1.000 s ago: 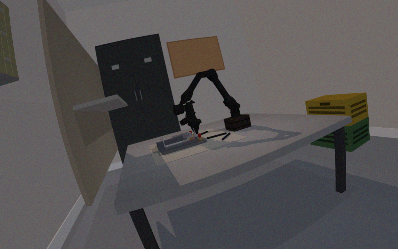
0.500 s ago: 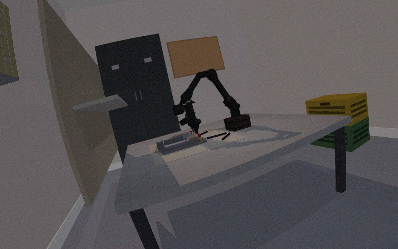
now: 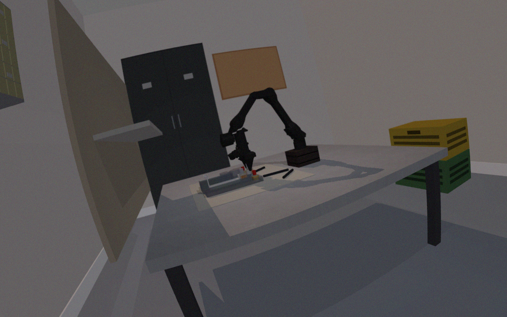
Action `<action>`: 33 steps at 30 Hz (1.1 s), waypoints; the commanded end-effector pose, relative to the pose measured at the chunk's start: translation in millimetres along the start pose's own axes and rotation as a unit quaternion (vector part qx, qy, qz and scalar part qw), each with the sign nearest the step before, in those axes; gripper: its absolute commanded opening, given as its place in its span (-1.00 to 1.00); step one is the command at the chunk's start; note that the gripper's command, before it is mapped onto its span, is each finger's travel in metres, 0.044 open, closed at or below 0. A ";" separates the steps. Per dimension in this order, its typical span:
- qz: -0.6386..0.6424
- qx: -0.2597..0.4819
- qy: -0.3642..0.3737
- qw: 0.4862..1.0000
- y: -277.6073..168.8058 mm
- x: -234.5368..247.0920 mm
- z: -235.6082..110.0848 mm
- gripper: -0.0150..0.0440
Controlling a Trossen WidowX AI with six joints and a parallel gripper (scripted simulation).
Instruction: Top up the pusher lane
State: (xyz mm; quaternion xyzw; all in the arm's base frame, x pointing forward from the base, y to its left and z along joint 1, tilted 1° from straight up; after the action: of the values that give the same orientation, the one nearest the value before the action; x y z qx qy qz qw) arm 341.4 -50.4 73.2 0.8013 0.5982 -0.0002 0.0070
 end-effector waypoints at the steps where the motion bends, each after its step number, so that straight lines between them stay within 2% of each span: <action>1: -0.001 -0.018 0.003 1.000 9.0 1.2 -4.8 -0.49; 33: -0.001 -0.018 0.003 1.000 12.7 1.5 -4.5 -0.49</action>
State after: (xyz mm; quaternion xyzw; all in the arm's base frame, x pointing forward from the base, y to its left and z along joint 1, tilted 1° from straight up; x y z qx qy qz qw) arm 345.7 -51.2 73.5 0.8014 0.5981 0.0001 0.0072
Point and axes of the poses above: the point midway between the two fingers, 35 mm back from their tips, its own z axis out along the fingers, its own x axis across the jaws, y = z × x, the point moved 6 cm from there along -z, back along the fingers, and after that the axes turned 5 degrees about z, right-handed, at the moved point
